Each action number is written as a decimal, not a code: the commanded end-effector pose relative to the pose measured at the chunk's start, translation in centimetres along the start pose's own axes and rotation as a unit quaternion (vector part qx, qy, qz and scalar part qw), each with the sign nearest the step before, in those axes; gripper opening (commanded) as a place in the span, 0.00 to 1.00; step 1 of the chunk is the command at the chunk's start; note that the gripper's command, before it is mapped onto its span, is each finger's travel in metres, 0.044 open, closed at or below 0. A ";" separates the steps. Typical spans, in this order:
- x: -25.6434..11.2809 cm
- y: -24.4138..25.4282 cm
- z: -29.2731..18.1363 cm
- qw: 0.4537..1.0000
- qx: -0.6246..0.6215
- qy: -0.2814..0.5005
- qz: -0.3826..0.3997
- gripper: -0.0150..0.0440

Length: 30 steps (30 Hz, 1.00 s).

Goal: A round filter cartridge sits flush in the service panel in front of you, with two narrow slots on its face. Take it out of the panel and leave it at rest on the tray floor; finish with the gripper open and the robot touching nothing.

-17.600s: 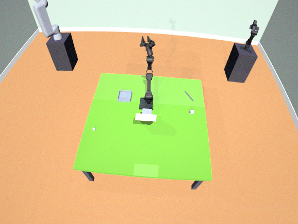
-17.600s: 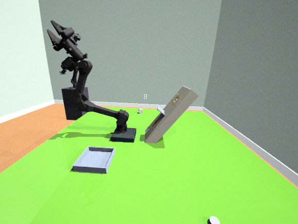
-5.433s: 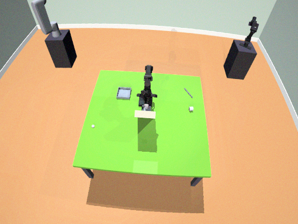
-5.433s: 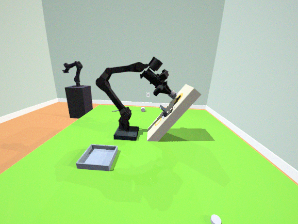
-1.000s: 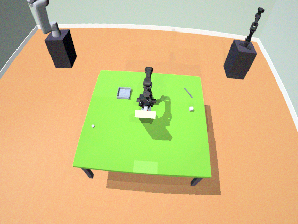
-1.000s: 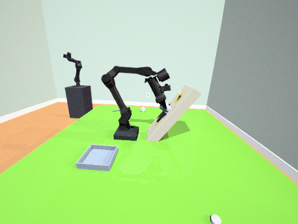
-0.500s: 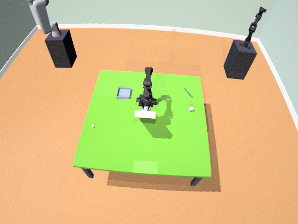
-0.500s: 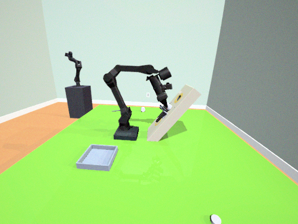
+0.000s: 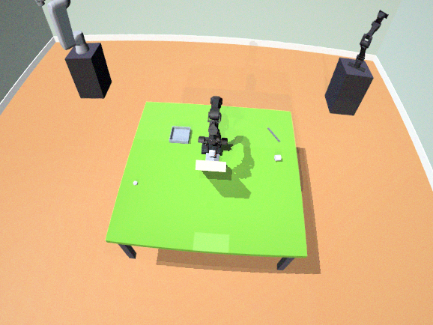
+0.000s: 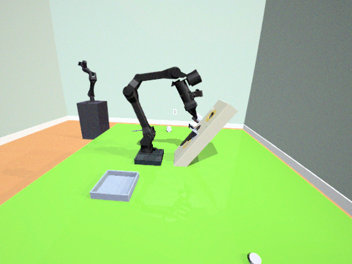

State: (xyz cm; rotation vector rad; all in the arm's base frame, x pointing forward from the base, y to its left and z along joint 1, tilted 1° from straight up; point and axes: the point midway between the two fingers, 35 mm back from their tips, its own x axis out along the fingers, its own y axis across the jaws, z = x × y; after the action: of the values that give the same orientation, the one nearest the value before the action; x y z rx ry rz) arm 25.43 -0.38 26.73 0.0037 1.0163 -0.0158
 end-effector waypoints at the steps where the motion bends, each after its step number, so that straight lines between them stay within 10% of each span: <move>1: -2.3 0.0 0.4 1.000 0.001 -0.008 0.000 0.25; 30: -4.4 -5.1 0.4 1.000 -0.002 0.001 -0.002 0.25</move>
State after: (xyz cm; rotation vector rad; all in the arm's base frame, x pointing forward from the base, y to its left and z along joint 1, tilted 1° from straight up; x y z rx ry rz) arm 23.16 -4.46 30.56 0.0013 1.0289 -0.0226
